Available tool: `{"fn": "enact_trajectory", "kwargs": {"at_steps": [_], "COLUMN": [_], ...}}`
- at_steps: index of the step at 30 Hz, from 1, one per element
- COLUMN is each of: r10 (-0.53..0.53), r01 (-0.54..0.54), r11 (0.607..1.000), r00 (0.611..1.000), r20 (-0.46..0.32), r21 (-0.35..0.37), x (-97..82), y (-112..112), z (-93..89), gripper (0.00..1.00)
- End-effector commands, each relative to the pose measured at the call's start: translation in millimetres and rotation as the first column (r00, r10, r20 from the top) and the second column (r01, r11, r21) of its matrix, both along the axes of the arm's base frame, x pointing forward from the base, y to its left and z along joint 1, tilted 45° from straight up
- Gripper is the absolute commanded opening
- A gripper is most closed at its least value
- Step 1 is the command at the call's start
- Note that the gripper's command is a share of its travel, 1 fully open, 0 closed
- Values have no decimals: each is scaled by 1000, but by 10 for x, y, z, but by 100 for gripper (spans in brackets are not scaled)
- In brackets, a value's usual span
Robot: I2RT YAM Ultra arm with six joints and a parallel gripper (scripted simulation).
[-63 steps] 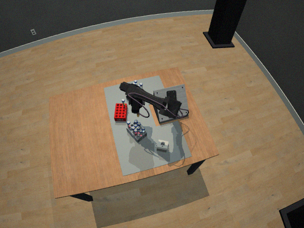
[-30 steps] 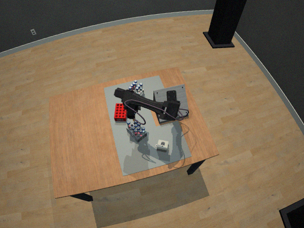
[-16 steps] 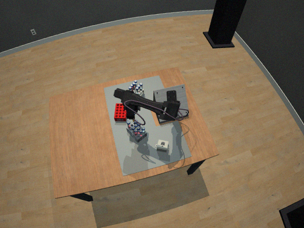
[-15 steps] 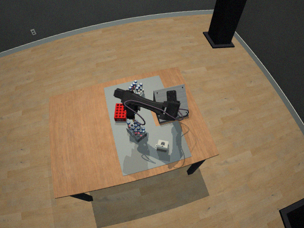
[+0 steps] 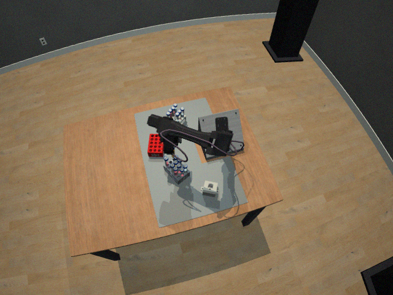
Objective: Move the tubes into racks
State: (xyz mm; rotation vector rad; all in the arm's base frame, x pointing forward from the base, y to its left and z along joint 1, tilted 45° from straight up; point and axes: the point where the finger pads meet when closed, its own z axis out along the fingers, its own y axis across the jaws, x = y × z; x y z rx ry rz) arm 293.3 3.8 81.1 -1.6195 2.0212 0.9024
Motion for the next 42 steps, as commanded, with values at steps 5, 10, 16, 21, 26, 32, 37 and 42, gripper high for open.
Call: {"fn": "enact_trajectory", "kwargs": {"at_steps": [5,10,16,21,26,32,37,42], "r10": [-31,-33,-38,-40,-34,-29,-25,-39], "r01": [31,33,38,40,34,29,25,39], "r11": [999,999,999,999,999,1000,1000,999], "r00": [1000,999,999,999,999,1000,1000,999], "r20": [2,2,3,1,2,11,15,12], "r21": [19,18,15,15,15,11,10,11], "x": [-73,-74,-36,-29,-36,-21,-24,-38], "y": [-28,-26,-34,-27,-2,23,49,20], "z": [96,90,9,-13,-2,8,17,-3], "gripper": [0,0,0,0,0,0,0,0]}}
